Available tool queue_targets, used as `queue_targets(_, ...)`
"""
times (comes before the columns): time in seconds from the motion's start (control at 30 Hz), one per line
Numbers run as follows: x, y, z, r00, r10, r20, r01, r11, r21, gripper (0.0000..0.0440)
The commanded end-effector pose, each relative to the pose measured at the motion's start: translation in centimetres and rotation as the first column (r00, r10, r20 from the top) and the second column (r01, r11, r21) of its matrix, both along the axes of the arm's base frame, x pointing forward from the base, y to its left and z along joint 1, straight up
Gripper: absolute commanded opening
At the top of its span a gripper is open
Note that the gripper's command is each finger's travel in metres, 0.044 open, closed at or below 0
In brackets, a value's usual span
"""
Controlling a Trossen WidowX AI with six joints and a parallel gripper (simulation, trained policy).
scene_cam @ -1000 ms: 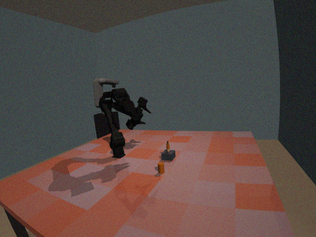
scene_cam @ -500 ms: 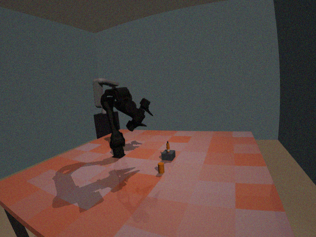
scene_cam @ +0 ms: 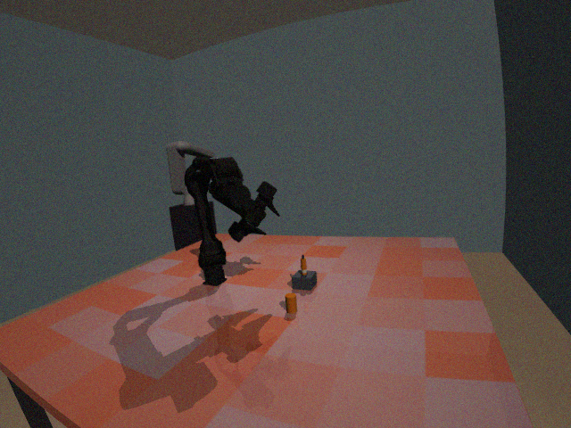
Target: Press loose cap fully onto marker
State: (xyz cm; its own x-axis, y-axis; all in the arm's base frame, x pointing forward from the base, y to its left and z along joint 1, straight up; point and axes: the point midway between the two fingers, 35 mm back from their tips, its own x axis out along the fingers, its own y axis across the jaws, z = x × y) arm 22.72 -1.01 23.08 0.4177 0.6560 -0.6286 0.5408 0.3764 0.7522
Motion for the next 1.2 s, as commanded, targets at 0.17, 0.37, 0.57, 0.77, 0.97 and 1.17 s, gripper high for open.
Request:
queue_targets(0.17, 1.1, -1.6, -0.7, 1.000, 0.016, -0.019, -0.017, 0.999, -0.046, 0.0321)
queue_targets(0.37, 1.9, -2.7, -1.4, 0.999, 0.027, -0.040, -0.030, 0.997, -0.076, 0.0320)
queue_targets(0.57, 2.6, -3.8, -2.1, 0.997, 0.038, -0.063, -0.045, 0.993, -0.107, 0.0320)
queue_targets(0.77, 3.4, -4.9, -2.9, 0.995, 0.050, -0.087, -0.062, 0.988, -0.139, 0.0319)
queue_targets(0.97, 4.0, -6.0, -3.8, 0.992, 0.063, -0.112, -0.081, 0.982, -0.170, 0.0319)
queue_targets(1.17, 4.7, -7.0, -4.6, 0.987, 0.075, -0.139, -0.102, 0.974, -0.202, 0.0318)
